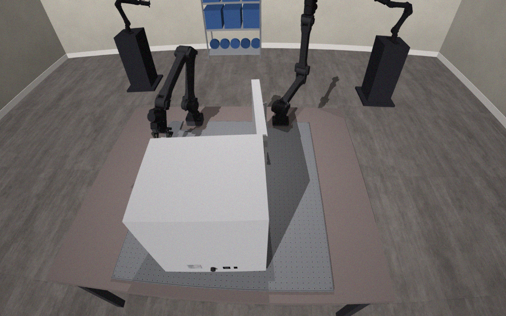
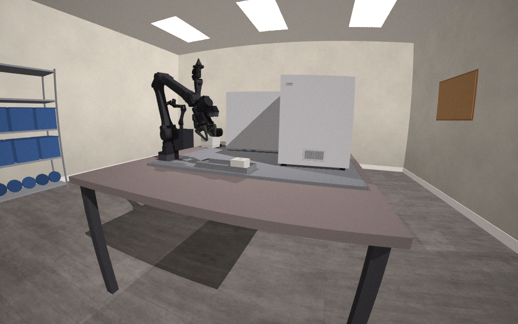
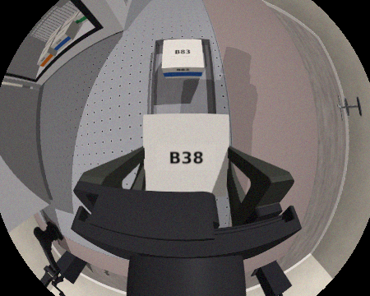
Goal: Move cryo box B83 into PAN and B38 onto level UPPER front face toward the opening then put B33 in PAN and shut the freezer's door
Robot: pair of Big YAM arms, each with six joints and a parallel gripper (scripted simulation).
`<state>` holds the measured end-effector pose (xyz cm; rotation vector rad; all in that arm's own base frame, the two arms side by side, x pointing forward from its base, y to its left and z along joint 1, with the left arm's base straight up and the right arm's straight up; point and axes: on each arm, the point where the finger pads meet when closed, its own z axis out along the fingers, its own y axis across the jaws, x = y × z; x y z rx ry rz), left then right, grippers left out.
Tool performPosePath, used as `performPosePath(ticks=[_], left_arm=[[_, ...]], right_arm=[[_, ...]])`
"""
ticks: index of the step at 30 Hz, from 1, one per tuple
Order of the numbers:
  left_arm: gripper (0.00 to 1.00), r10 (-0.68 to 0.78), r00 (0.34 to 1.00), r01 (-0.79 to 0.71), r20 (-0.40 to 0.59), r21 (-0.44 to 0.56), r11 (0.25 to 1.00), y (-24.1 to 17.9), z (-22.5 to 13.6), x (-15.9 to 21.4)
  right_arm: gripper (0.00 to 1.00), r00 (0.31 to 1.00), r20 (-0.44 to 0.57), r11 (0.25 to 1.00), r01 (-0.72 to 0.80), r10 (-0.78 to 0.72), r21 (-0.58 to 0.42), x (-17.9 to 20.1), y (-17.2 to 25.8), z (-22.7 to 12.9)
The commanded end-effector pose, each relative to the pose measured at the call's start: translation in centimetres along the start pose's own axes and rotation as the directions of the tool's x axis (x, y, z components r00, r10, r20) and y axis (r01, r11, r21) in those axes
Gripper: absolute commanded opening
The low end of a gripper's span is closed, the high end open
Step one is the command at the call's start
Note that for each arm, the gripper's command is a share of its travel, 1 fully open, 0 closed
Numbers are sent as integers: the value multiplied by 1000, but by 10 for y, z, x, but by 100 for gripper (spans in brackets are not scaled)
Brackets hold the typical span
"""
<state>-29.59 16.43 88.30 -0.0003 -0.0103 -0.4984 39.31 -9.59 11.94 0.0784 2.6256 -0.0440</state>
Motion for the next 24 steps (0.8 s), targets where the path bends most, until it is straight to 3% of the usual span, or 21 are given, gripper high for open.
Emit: performPosePath(ticks=[1,12,13,24], left_arm=[[0,-13,999,12,-37,-2,1000,1,1,13],[0,-13,999,12,-37,-2,1000,1,1,13],[0,-13,999,12,-37,-2,1000,1,1,13],[0,-13,999,12,-37,-2,1000,1,1,13]], right_arm=[[77,996,76,999,-45,44,14,-45,2,-28],[77,998,57,1000,-15,15,4,-44,-7,-16],[77,1000,13,1000,-20,20,-3,-13,-3,1],[77,1000,12,1000,-20,20,-4,6,-2,33]])
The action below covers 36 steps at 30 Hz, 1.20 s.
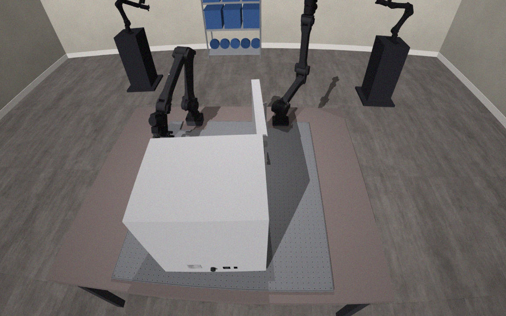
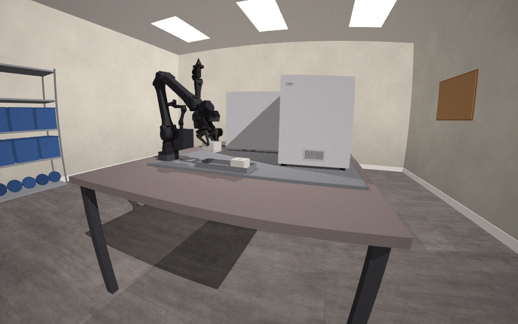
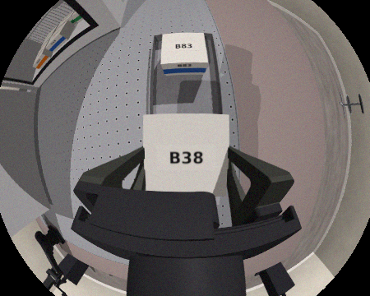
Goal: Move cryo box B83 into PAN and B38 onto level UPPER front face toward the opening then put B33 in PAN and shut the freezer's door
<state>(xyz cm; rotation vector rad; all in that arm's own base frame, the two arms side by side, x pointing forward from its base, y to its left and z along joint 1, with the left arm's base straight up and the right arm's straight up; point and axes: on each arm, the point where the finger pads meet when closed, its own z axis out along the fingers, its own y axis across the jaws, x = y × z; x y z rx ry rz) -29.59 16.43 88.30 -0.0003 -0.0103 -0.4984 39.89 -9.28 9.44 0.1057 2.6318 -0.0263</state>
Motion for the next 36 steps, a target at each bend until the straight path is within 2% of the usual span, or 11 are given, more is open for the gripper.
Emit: performPosePath(ticks=[1,7,9,10,15,18,22,23,26,29,36], left_arm=[[0,-13,999,12,-37,-2,1000,1,1,13],[0,-13,999,12,-37,-2,1000,1,1,13],[0,-13,999,12,-37,-2,1000,1,1,13],[0,-13,999,12,-37,-2,1000,1,1,13],[0,-13,999,12,-37,-2,1000,1,1,13],[0,-13,999,12,-37,-2,1000,1,1,13],[0,-13,999,12,-37,-2,1000,1,1,13],[0,-13,999,12,-37,-2,1000,1,1,13],[0,-13,999,12,-37,-2,1000,1,1,13],[0,-13,999,12,-37,-2,1000,1,1,13],[0,-13,999,12,-37,-2,1000,1,1,13]], right_arm=[[77,1000,20,1000,1,-2,3,-2,-6,9],[77,997,76,1000,6,-7,13,-24,-8,-7],[77,999,50,1000,5,-5,6,-19,-4,-2],[77,1000,20,1000,12,-12,-2,0,-6,11],[77,1000,20,1000,18,-18,-5,4,-7,16],[77,997,78,1000,29,-29,5,-22,-10,-2],[77,996,78,1000,31,-31,4,-28,-11,-6],[77,998,49,1000,29,-29,-3,-21,-10,3],[77,998,57,999,32,-32,-2,-25,-11,0],[77,999,20,1000,29,-28,-11,5,-7,17],[77,999,19,1000,26,-26,-11,11,-7,27]])
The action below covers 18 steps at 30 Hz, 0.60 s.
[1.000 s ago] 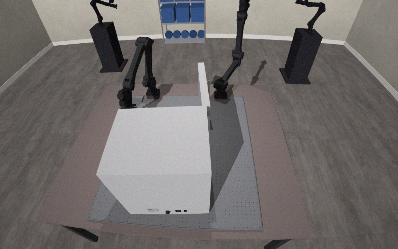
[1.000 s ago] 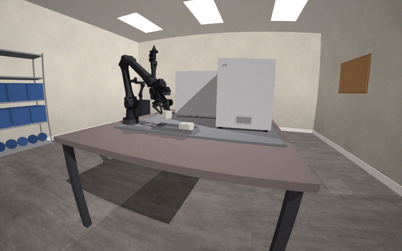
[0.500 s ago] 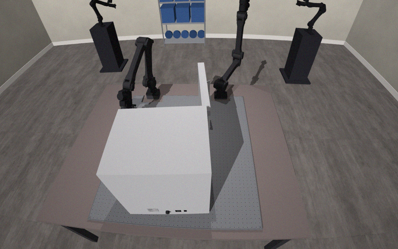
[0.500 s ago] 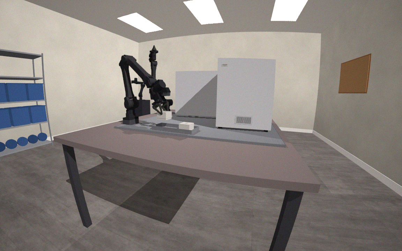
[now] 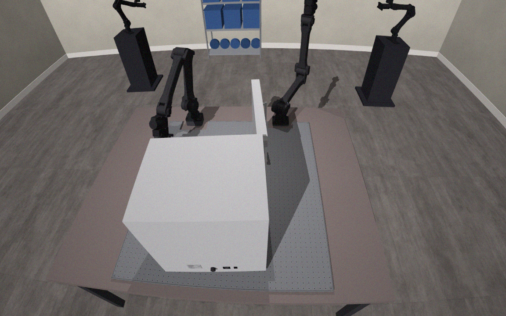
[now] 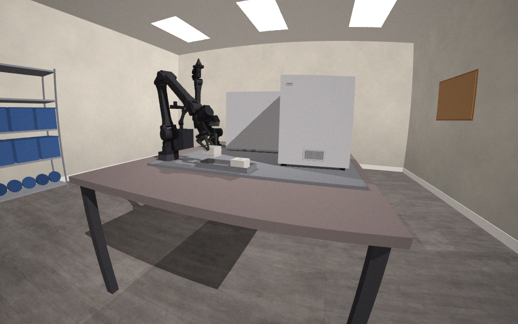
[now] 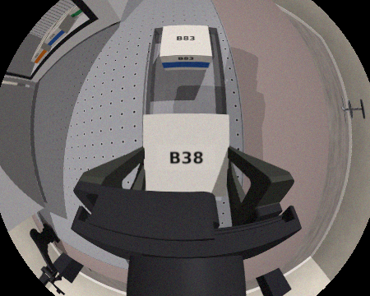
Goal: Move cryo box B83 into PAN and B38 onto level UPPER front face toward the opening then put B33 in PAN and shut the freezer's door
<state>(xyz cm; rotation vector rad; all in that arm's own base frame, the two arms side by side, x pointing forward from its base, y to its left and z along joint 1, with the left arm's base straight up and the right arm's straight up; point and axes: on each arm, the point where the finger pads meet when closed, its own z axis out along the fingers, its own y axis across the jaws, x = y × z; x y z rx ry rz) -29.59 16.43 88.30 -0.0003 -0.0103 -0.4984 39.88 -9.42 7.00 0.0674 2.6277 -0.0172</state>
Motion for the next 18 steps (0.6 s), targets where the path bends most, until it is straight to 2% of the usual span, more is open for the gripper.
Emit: performPosePath(ticks=[1,18], left_arm=[[0,-13,999,12,-37,-2,1000,1,1,13],[0,-13,999,12,-37,-2,1000,1,1,13]], right_arm=[[77,1000,14,1000,1,-1,2,0,-6,7],[77,1000,14,1000,1,-1,2,13,-6,29]])
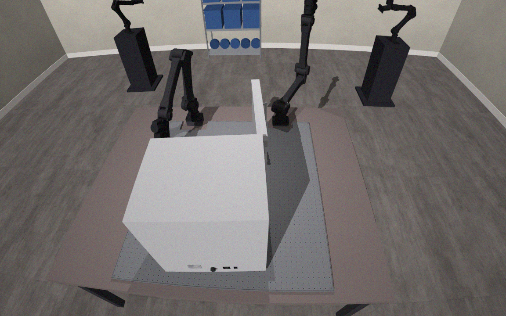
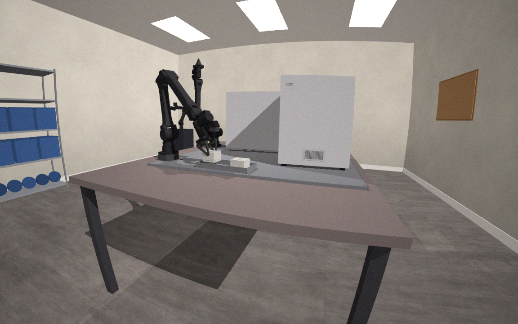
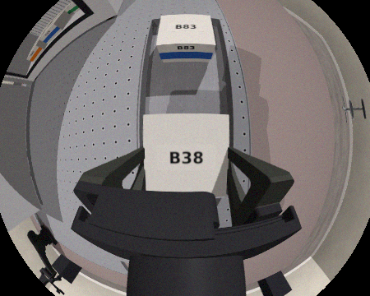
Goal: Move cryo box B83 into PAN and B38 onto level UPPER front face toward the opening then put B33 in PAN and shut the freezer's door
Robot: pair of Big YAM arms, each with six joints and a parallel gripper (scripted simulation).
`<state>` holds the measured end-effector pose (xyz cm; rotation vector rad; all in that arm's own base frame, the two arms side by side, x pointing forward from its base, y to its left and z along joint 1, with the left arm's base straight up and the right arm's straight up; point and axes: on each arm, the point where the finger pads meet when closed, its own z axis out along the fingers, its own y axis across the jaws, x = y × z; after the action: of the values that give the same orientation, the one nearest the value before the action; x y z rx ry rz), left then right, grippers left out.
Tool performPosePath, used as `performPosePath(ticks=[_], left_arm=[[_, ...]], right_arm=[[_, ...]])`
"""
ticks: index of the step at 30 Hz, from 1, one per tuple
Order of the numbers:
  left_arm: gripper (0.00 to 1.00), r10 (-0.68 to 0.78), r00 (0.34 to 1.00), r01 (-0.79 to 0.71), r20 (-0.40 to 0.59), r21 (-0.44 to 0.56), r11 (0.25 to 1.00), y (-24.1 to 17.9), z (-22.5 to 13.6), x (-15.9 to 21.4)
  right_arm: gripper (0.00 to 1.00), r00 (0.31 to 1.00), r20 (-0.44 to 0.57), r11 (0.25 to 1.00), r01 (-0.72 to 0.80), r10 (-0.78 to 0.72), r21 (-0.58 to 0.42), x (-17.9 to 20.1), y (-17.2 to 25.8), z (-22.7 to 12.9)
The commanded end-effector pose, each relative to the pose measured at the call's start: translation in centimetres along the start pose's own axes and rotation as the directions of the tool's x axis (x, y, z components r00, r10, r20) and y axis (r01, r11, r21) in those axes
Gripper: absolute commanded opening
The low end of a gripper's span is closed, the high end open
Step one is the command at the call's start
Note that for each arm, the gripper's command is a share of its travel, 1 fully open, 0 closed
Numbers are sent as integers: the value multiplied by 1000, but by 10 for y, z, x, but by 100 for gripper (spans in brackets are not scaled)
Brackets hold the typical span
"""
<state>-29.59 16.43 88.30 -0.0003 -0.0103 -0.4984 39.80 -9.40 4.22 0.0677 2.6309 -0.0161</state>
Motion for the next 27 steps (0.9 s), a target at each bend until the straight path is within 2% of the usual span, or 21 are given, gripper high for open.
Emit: performPosePath(ticks=[1,10,11,16,19,20,27], left_arm=[[0,-13,999,12,-37,-2,1000,1,1,13],[0,-13,999,12,-37,-2,1000,1,1,13],[0,-13,999,12,-37,-2,1000,1,1,13],[0,-13,999,12,-37,-2,1000,1,1,13],[0,-13,999,12,-37,-2,1000,1,1,13],[0,-13,999,12,-37,-2,1000,1,1,13],[0,-13,999,12,-37,-2,1000,1,1,13]], right_arm=[[77,1000,17,1000,1,-1,3,-1,-6,5],[77,1000,17,1000,2,-2,3,4,-6,13],[77,998,55,1000,7,-7,11,-10,-7,2],[77,997,73,1000,9,-10,15,-32,-11,-8],[77,997,73,1000,9,-10,15,-33,-11,-8],[77,999,43,1000,4,-5,8,-24,-10,2],[77,999,52,1000,7,-7,10,-20,-10,5]])
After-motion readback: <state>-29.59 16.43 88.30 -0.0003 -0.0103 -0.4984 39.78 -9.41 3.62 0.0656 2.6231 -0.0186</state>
